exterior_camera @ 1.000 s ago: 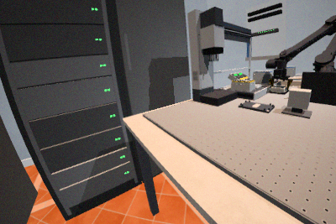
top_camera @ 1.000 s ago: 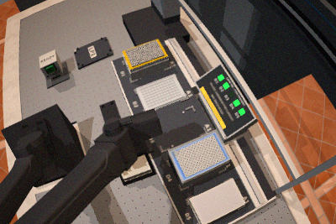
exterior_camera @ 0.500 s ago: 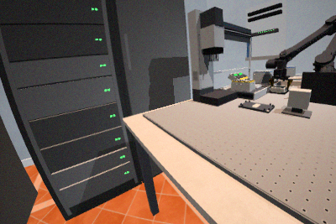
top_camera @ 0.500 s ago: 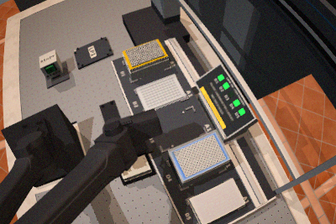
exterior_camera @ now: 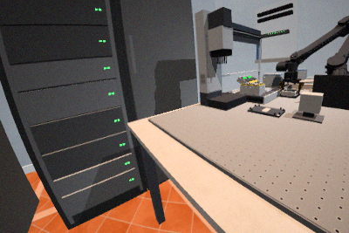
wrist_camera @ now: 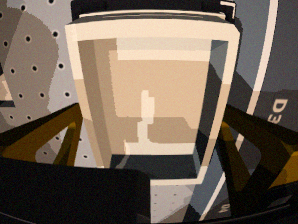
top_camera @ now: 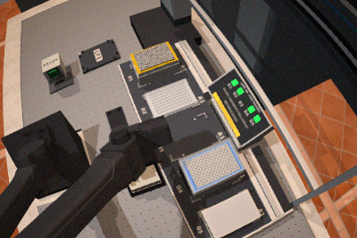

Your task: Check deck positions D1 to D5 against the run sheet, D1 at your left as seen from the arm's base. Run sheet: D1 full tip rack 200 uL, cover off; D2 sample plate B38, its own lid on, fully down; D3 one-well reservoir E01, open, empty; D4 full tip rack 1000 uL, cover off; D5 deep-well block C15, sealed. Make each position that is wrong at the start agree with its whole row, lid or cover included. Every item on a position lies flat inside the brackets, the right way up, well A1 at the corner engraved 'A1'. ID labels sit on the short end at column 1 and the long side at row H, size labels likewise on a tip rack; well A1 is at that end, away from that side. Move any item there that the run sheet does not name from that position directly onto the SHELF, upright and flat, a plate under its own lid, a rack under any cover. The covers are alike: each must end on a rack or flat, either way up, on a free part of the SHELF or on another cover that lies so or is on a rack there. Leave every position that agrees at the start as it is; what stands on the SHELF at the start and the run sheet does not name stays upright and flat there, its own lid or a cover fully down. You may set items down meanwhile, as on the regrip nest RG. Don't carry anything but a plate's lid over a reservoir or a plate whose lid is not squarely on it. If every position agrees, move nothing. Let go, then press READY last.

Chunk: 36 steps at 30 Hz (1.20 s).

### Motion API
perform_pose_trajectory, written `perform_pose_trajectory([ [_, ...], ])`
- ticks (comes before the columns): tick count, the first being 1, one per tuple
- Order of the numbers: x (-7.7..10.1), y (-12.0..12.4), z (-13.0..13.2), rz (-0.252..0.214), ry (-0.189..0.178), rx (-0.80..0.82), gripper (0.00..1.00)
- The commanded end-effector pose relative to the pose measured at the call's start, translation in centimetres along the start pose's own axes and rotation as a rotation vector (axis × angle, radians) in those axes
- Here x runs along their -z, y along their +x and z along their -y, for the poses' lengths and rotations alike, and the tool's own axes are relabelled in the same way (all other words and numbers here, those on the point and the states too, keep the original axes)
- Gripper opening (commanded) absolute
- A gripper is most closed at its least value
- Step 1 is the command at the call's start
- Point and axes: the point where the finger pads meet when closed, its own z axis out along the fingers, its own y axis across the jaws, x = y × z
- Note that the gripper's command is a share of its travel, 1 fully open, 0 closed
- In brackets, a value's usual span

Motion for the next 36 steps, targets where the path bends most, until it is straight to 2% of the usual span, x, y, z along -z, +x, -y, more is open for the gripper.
perform_pose_trajectory([
  [1,0.3,0.0,1.5,0.004,0.03,-0.003,1.0],
  [10,0.3,0.0,1.5,0.004,0.03,-0.003,1.0],
  [11,0.3,0.0,1.5,0.004,0.03,-0.003,0.0],
  [12,0.3,0.0,1.5,0.004,0.03,-0.003,0.0],
  [13,-0.2,-0.2,0.4,0.002,0.009,-0.002,0.0],
  [14,0.4,0.2,1.2,0.003,0.026,-0.014,0.0],
  [36,0.4,0.2,1.2,0.003,0.026,-0.014,0.0],
])
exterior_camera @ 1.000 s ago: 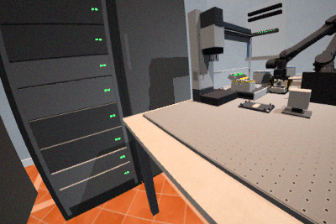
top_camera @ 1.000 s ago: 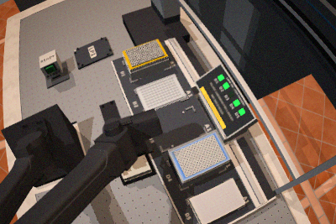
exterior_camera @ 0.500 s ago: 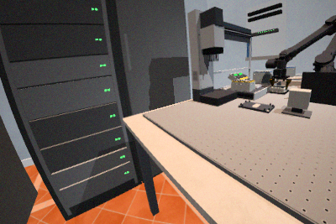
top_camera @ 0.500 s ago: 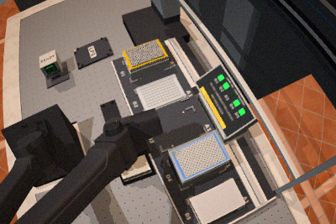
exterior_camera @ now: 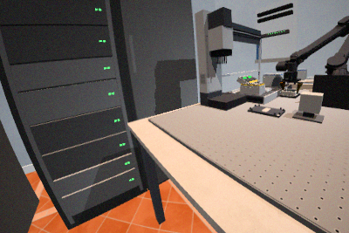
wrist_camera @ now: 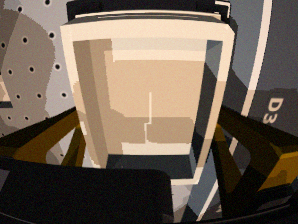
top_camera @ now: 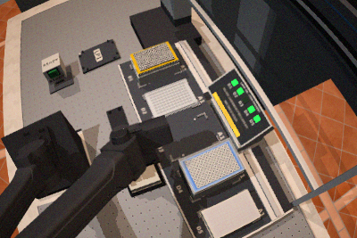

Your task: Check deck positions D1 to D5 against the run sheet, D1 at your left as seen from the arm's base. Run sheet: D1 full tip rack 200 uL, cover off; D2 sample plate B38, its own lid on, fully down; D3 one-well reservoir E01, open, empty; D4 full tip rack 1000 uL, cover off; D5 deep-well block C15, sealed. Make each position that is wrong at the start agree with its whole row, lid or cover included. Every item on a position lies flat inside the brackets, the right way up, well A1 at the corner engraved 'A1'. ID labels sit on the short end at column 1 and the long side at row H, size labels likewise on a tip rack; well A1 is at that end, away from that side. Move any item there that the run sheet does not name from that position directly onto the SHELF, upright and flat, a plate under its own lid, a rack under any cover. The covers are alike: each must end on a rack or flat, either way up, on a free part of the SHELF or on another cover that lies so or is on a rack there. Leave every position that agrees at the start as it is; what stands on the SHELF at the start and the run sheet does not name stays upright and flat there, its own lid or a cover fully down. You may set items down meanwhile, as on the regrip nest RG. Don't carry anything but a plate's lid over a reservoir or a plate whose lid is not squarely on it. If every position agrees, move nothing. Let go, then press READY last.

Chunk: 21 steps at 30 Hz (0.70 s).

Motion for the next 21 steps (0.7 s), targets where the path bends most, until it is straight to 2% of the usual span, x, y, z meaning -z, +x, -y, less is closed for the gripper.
perform_pose_trajectory([
  [1,0.3,0.2,0.9,0.001,0.018,-0.013,0.0],
  [11,0.3,0.2,0.9,0.001,0.018,-0.013,0.0],
  [13,1.4,0.5,1.7,0.0,0.039,-0.026,0.0],
  [21,2.7,0.5,1.8,0.0,0.042,-0.029,0.0],
])
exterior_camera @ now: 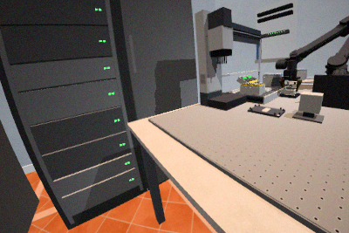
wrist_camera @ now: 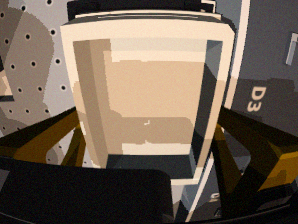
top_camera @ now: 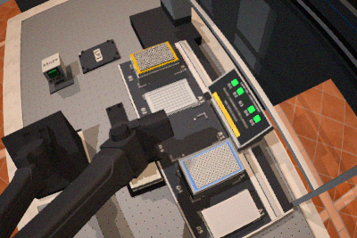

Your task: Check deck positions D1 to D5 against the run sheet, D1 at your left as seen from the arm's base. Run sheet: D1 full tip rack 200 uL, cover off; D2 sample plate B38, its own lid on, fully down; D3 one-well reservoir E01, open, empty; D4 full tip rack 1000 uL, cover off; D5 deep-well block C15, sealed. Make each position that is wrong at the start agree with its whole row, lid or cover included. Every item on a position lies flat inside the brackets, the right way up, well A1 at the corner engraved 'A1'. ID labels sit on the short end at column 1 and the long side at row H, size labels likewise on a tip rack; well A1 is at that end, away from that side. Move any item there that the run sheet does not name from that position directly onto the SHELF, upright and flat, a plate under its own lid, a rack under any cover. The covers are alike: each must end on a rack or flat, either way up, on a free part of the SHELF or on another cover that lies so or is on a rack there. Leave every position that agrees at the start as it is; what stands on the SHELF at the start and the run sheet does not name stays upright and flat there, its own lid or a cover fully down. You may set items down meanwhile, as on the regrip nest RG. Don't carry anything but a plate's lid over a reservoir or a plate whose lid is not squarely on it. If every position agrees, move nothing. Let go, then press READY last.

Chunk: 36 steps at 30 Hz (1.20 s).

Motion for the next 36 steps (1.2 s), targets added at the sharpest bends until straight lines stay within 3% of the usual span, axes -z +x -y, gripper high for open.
perform_pose_trajectory([
  [1,1.3,0.6,1.3,-0.001,0.028,-0.035,0.0],
  [2,1.1,0.2,0.3,-0.001,0.013,-0.02,0.0],
  [4,1.8,0.6,1.3,0.0,0.028,-0.036,0.0],
  [18,4.0,0.6,1.4,0.005,0.03,-0.038,0.0],
  [19,3.5,0.0,0.3,0.002,0.008,-0.015,0.0],
  [21,4.5,0.5,1.4,0.007,0.03,-0.039,0.0],
  [33,6.5,0.5,1.4,0.009,0.028,-0.037,0.0],
  [36,6.1,0.1,0.3,0.005,0.012,-0.02,0.0],
])
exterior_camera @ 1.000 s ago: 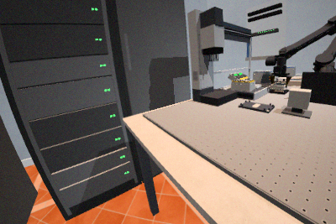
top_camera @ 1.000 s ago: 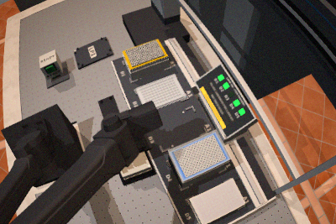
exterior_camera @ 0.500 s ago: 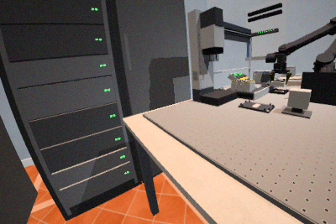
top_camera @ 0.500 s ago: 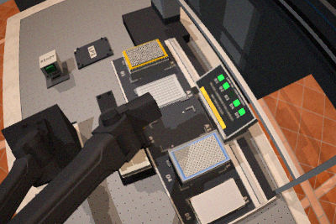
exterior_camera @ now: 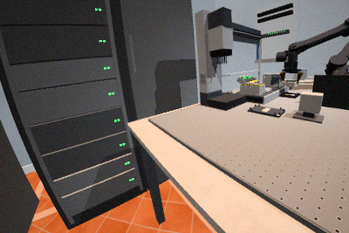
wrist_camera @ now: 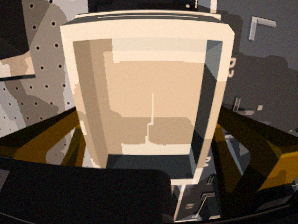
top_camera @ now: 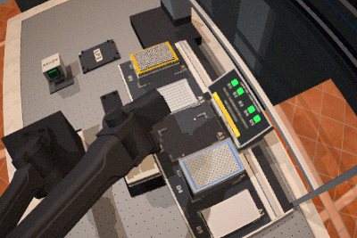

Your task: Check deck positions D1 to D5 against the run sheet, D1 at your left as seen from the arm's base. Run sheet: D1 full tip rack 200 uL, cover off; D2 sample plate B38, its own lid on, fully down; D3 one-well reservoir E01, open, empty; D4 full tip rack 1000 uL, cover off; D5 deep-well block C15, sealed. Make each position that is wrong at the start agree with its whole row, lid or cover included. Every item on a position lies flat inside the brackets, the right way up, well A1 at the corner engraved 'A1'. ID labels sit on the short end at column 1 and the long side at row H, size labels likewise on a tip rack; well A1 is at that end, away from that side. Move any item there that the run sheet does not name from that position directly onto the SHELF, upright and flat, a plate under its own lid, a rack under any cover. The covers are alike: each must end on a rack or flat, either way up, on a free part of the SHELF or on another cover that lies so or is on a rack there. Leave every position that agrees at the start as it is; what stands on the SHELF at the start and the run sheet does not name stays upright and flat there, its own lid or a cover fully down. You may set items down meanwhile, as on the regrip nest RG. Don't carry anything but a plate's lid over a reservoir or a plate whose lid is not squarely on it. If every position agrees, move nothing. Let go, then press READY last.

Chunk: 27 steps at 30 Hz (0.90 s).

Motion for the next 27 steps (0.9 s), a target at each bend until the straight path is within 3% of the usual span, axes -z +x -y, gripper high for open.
perform_pose_trajectory([
  [1,1.6,0.5,1.0,0.009,0.026,-0.037,0.0],
  [14,4.0,0.5,1.3,0.013,0.031,-0.044,0.0],
  [16,4.0,0.5,1.3,0.013,0.031,-0.044,0.0],
  [17,3.6,0.2,0.5,0.006,0.014,-0.025,0.0],
  [18,4.3,0.4,1.3,0.012,0.027,-0.039,0.0],
  [27,5.9,0.5,1.3,0.016,0.03,-0.042,0.0],
])
